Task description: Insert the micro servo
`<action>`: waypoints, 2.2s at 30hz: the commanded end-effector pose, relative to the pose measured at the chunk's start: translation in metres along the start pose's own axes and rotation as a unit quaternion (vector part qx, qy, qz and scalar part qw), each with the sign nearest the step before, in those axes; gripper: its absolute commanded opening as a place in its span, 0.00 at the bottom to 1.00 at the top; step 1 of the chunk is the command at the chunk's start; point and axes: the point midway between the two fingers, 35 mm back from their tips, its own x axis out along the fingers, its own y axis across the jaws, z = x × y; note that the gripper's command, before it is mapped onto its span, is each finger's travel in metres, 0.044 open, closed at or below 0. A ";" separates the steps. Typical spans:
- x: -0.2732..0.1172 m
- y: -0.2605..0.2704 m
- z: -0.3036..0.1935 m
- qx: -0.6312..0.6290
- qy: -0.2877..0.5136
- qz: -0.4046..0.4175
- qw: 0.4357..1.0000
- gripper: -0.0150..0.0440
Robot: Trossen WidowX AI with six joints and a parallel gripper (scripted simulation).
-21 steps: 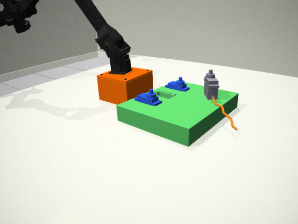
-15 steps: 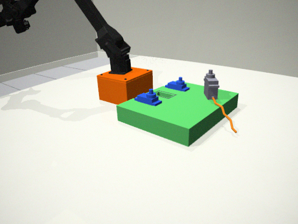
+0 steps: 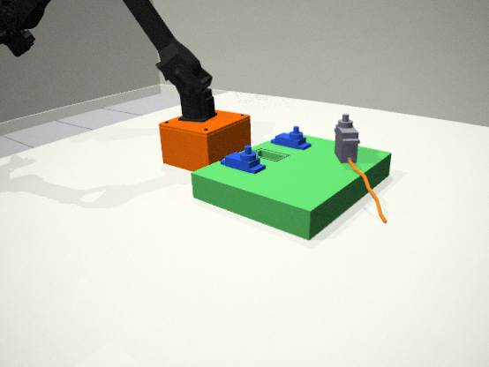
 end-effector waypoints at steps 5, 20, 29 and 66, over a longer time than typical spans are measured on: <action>-0.040 -0.034 -0.015 -0.078 0.022 -0.057 0.995 1.00; -0.111 -0.082 -0.030 -0.220 0.068 -0.143 0.963 1.00; -0.150 -0.105 -0.035 -0.283 0.099 -0.184 0.936 1.00; -0.346 -0.166 -0.031 -0.552 0.299 -0.301 0.718 1.00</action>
